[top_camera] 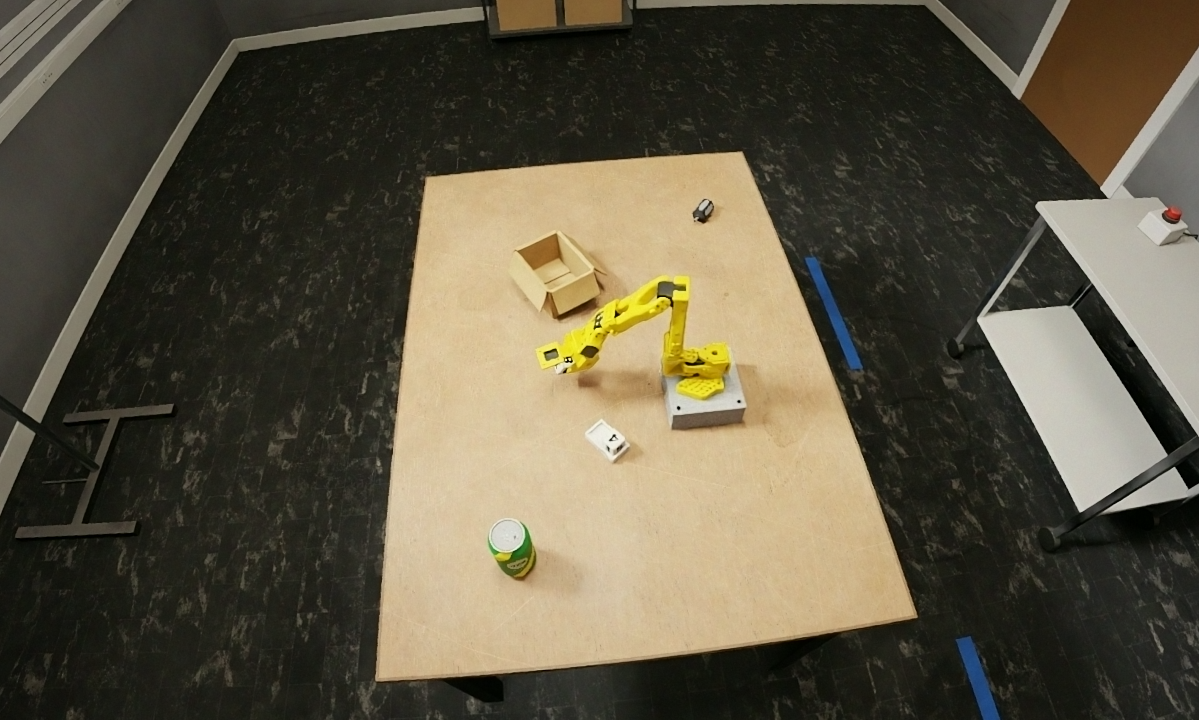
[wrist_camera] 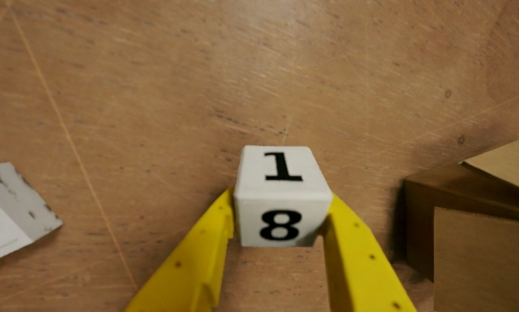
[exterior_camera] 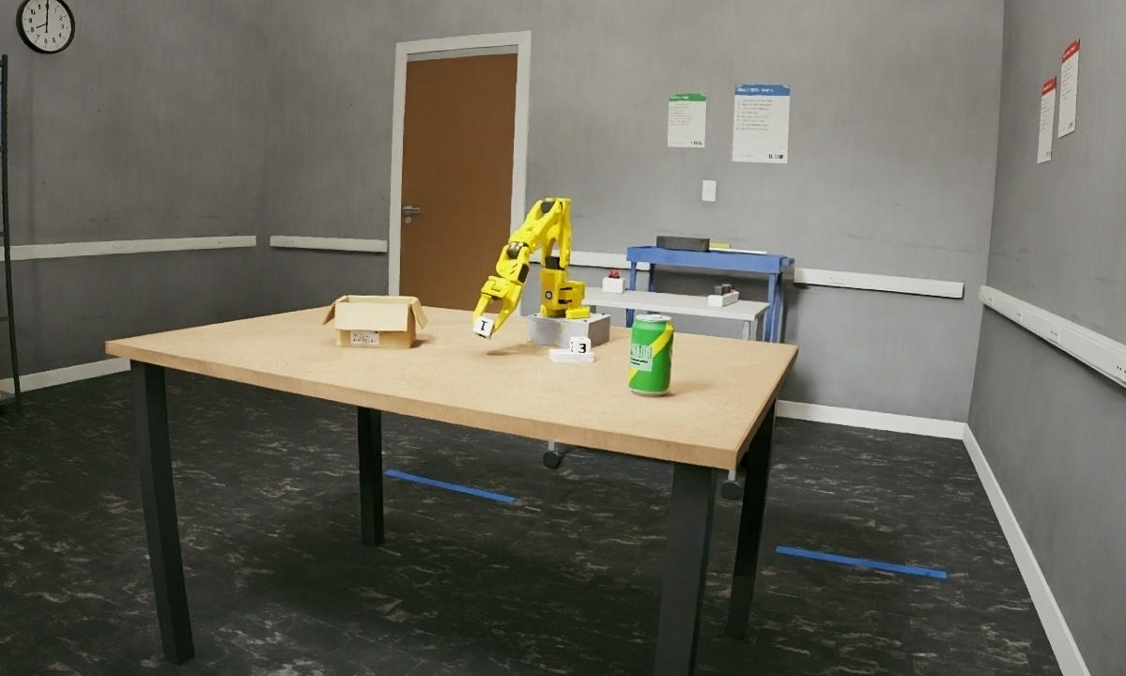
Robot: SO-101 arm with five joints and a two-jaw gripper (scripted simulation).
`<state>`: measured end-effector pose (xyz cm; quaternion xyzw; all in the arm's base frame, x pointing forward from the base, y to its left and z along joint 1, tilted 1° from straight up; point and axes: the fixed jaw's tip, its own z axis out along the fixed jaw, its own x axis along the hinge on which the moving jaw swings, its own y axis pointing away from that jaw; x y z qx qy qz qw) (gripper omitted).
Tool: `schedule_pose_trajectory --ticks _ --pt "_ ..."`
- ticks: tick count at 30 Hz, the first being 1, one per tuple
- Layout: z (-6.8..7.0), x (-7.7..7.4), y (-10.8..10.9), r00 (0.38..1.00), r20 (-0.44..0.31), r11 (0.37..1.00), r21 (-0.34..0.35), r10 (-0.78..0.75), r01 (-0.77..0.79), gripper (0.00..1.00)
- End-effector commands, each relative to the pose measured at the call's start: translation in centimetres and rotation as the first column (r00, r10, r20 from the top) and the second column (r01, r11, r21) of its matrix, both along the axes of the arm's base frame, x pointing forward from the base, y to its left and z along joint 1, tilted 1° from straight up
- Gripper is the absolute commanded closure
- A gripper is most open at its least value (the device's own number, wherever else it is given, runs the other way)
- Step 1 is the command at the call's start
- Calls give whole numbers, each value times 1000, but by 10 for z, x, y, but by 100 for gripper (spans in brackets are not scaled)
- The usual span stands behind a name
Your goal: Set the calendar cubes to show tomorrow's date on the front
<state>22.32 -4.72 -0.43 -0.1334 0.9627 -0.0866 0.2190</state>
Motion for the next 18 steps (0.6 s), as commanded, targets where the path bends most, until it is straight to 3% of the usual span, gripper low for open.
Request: schedule_pose_trajectory --ticks 1,18 --pt "4 2 3 989 133 998 23 -68 66 100" --pt "3 4 3 980 173 995 39 -100 94 100"
